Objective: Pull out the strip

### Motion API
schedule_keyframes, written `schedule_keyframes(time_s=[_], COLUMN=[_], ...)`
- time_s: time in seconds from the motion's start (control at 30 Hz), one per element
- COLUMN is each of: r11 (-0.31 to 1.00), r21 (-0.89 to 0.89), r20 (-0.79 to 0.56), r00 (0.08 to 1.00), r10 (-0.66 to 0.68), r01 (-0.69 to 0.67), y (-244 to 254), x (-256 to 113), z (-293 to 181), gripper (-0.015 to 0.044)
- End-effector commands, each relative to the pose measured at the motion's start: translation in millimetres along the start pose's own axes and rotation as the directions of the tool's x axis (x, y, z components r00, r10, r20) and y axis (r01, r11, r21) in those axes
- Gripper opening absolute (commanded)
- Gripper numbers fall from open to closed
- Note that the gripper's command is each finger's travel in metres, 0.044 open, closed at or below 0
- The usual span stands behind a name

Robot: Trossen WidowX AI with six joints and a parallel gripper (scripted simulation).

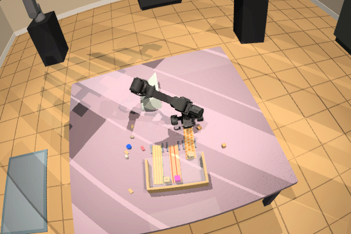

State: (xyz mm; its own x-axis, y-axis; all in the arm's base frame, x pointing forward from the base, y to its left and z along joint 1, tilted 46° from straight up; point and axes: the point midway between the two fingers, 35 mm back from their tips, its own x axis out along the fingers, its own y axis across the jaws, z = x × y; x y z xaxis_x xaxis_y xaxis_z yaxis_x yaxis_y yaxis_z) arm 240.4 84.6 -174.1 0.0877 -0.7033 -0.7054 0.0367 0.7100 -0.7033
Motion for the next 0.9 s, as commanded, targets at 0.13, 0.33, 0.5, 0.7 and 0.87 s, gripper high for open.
schedule_keyframes(time_s=[0.13,0.33,0.5,0.7,0.87], r11=[1.000,1.000,1.000,1.000,1.000], r21=[-0.008,-0.008,-0.009,-0.009,-0.009], r20=[-0.032,-0.032,-0.032,-0.032,-0.032], r00=[0.999,0.999,0.999,0.999,0.999], r10=[-0.008,-0.008,-0.008,-0.008,-0.008], r01=[0.008,0.008,0.007,0.007,0.007], y=[-4,-4,-4,-4,-4], x=[6,6,6,6,6], z=[-22,-31,-36,-36,-36], gripper=[0.0000,0.0000,0.0000,0.0000,0.0000])
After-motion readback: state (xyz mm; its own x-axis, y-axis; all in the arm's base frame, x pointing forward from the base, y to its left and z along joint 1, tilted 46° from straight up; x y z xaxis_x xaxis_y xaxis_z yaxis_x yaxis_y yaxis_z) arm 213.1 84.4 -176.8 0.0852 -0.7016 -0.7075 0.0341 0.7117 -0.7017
